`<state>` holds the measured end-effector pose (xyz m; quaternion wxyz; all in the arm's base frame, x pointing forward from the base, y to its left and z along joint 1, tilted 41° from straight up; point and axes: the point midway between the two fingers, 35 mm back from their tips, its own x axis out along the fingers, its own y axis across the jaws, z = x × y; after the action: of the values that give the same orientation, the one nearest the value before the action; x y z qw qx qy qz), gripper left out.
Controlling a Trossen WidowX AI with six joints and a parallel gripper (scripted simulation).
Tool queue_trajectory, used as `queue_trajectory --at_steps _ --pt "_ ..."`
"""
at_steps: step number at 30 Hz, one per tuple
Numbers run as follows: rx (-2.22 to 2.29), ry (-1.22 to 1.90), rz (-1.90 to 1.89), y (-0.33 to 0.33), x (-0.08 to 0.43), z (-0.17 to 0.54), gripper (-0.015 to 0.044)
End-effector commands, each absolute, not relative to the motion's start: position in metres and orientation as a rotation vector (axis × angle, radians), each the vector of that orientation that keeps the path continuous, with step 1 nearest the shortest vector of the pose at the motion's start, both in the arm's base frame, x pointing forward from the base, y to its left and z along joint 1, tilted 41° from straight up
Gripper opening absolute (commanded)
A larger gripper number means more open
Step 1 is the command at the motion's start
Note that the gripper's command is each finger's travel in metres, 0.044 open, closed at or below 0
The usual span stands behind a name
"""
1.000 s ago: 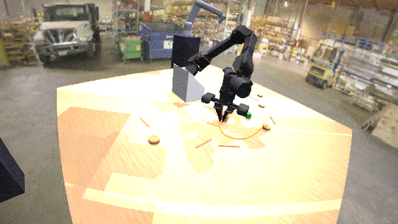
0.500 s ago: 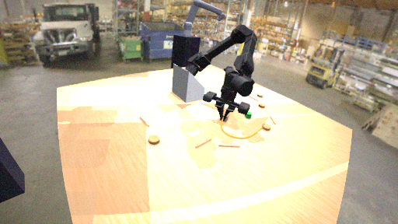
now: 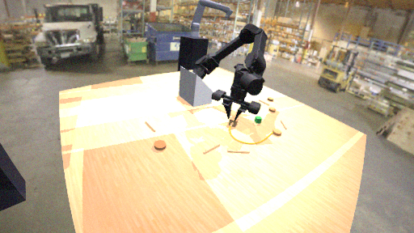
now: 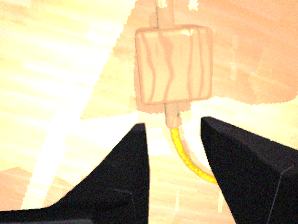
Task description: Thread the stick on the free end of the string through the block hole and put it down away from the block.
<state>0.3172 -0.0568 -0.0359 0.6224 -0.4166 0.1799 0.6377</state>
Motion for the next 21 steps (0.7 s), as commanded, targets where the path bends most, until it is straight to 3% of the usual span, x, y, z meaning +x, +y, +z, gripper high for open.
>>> queue_trajectory --at_steps 1,10,21 --pt "-0.984 0.413 1.446 -0.094 0.312 0.005 0.0123" --pt "-0.932 0.455 1.407 -0.093 0.314 0.004 0.0123" --pt "-0.090 1.039 0.962 -0.079 0.308 0.015 0.0123"
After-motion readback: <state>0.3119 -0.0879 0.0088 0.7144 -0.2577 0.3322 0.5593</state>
